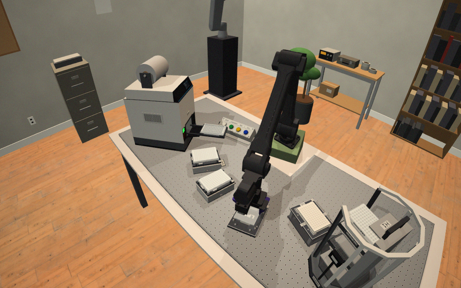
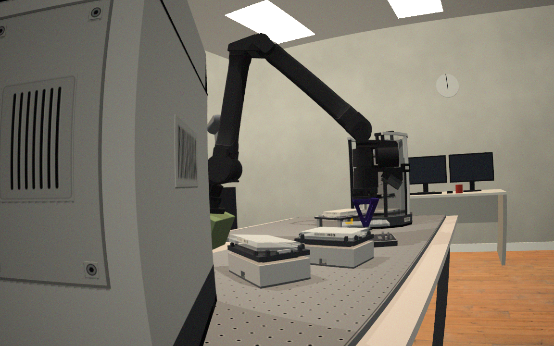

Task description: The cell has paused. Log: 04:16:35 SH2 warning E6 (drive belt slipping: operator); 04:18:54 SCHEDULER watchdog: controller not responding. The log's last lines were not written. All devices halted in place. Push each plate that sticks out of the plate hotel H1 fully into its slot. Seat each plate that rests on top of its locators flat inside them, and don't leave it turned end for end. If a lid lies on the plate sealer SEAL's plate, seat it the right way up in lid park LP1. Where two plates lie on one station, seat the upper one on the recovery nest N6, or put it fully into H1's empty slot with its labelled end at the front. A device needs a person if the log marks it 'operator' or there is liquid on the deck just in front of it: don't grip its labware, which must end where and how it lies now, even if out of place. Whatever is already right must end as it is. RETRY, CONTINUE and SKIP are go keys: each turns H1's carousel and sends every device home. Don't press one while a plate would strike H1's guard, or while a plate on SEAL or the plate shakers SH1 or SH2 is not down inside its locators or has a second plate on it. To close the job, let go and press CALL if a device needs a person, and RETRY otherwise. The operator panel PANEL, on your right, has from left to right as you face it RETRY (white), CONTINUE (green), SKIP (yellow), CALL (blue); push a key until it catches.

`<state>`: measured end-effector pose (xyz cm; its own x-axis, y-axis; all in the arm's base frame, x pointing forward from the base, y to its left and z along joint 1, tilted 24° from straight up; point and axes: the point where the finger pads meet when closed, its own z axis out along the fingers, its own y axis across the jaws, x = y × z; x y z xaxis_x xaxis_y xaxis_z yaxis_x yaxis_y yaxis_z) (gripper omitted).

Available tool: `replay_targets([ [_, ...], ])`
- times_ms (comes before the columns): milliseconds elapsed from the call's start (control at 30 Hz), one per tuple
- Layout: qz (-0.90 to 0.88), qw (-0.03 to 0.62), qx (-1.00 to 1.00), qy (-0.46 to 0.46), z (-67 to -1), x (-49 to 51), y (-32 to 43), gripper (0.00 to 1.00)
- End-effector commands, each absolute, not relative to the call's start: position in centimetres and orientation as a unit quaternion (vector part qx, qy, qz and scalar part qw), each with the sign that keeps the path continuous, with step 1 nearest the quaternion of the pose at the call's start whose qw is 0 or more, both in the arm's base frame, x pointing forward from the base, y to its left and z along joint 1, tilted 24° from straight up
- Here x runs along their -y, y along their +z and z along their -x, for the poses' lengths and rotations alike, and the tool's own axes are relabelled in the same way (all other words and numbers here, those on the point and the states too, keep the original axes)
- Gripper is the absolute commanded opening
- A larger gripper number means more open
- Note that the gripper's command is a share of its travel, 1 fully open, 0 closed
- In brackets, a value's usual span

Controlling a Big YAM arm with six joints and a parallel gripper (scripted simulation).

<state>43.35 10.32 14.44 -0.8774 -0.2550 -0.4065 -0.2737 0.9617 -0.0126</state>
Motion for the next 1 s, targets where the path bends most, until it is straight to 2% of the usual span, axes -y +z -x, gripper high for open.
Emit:
replay_targets([
  [0,0.137,0.214,-0.967,0.025,-43.4,-10.9,14.5,0.84],
  [567,0.136,0.221,-0.965,0.024,-44.1,-10.6,15.6,0.84],
  [967,0.137,0.206,-0.969,0.024,-43.7,-11.0,13.3,0.84],
])
